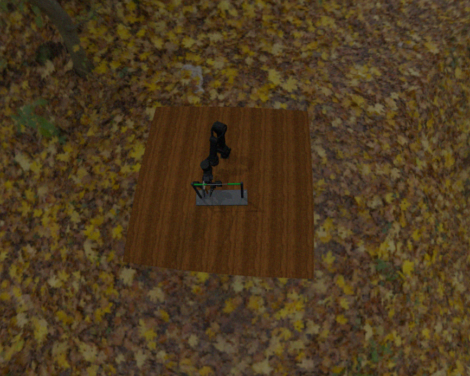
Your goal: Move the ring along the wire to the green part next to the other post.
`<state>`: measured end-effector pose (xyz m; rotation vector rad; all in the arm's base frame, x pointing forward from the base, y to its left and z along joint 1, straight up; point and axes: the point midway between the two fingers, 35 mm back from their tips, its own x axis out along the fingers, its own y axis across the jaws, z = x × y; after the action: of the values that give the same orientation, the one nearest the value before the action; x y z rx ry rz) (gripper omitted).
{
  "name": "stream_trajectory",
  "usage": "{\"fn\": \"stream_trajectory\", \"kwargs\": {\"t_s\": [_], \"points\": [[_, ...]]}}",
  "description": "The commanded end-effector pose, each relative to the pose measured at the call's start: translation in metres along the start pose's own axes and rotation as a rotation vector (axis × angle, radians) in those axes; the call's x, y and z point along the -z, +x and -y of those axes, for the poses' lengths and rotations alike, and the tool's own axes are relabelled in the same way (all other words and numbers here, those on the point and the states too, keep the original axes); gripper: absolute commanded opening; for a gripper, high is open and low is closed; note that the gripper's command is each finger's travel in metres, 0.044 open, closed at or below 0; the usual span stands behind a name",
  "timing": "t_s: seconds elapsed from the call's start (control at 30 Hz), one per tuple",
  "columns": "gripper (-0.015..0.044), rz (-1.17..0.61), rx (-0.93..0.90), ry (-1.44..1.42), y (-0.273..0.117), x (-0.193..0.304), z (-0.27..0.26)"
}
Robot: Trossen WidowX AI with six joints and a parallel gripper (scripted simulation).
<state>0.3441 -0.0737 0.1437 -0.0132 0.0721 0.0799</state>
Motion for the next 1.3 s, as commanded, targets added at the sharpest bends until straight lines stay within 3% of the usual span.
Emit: {"fn": "stream_trajectory", "kwargs": {"t_s": [0.0,0.33,1.27], "points": [[0.0108,0.0,0.0,0.0,0.0,0.0,0.0],[-0.015,0.0,0.0,0.0,0.0,0.0,0.0],[-0.015,0.001,0.007,0.0,-0.001,-0.017,0.0]]}}
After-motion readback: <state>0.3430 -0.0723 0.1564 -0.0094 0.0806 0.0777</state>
